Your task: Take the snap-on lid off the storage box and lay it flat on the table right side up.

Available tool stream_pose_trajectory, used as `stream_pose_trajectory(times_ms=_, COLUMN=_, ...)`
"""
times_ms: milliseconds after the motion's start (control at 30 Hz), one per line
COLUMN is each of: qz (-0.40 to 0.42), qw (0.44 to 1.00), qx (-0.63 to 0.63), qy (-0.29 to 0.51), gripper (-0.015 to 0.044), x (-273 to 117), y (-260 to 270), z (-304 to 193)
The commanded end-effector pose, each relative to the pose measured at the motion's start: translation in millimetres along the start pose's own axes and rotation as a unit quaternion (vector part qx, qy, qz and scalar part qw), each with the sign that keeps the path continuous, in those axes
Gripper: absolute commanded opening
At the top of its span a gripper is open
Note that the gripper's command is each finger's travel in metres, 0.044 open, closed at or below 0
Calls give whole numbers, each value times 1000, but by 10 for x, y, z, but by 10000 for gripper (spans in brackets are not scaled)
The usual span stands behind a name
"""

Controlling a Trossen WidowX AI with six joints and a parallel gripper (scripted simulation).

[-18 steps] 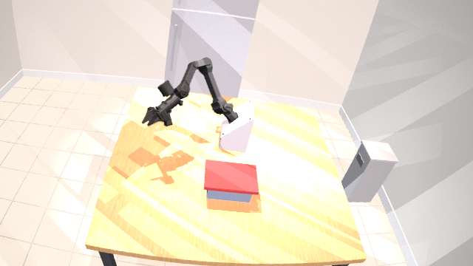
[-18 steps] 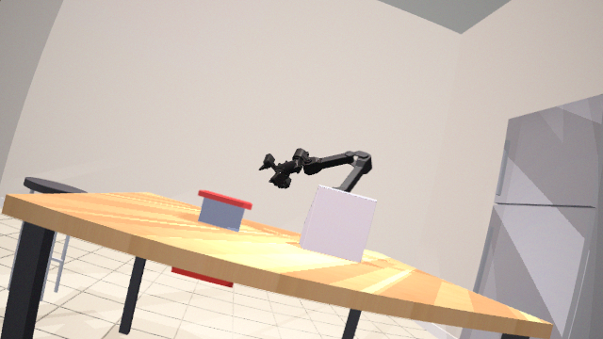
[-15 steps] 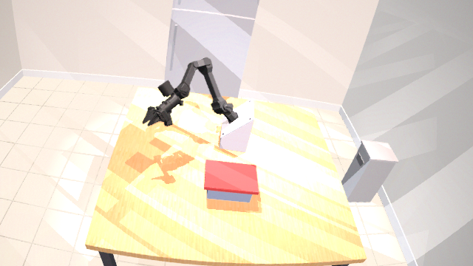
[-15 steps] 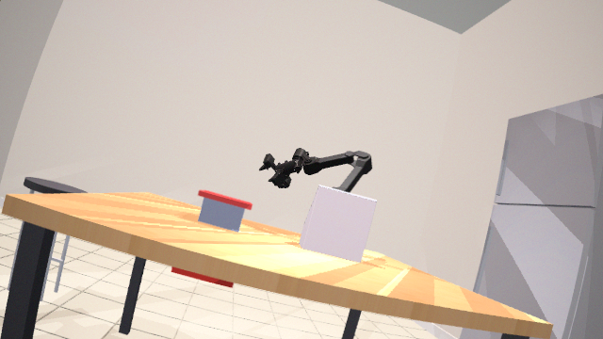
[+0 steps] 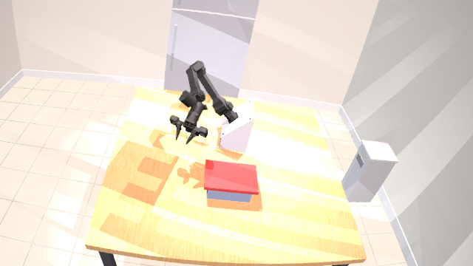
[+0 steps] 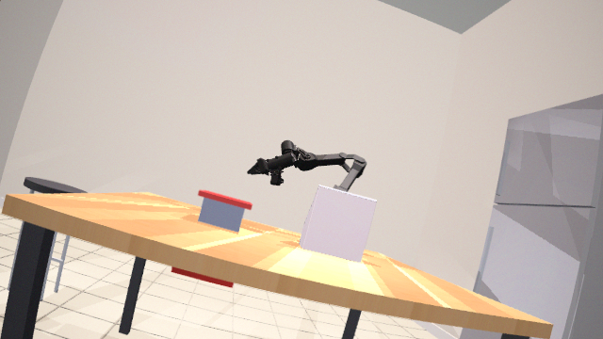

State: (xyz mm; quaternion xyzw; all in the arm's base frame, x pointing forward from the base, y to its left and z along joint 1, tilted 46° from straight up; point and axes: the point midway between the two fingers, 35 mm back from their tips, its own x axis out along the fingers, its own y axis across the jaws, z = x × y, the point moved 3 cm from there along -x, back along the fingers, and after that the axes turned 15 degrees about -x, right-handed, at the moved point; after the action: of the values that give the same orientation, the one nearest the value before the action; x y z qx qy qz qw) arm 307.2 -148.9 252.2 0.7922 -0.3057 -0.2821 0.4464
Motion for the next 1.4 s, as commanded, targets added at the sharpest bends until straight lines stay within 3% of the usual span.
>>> stream_pose_trajectory(times_ms=0, qz=-70, qw=982, qx=-178, qy=2, gripper=235, x=-165, y=-685, z=-58)
stream_pose_trajectory(times_ms=167, qz=-114, qw=931, qx=-347, qy=21, gripper=235, x=-414, y=-1207, z=-56)
stream_pose_trajectory(times_ms=367, qz=-143, qw=752, qx=-638, qy=76, gripper=235, x=-956, y=-1934, z=121)
stream_pose_trajectory(times_ms=433, qz=-142, qw=731, qx=-662, qy=81, gripper=235, x=-1005, y=-1984, z=146)
stream_pose_trajectory(times_ms=533, qz=-134, qw=657, qx=-736, qy=98, gripper=235, x=-1164, y=-2129, z=237)
stream_pose_trajectory(times_ms=1067, qz=-133, qw=651, qx=-741, qy=99, gripper=235, x=-1165, y=-2147, z=256)
stream_pose_trajectory(times_ms=1367, qz=-132, qw=650, qx=-741, qy=99, gripper=235, x=-868, y=-2308, z=716)
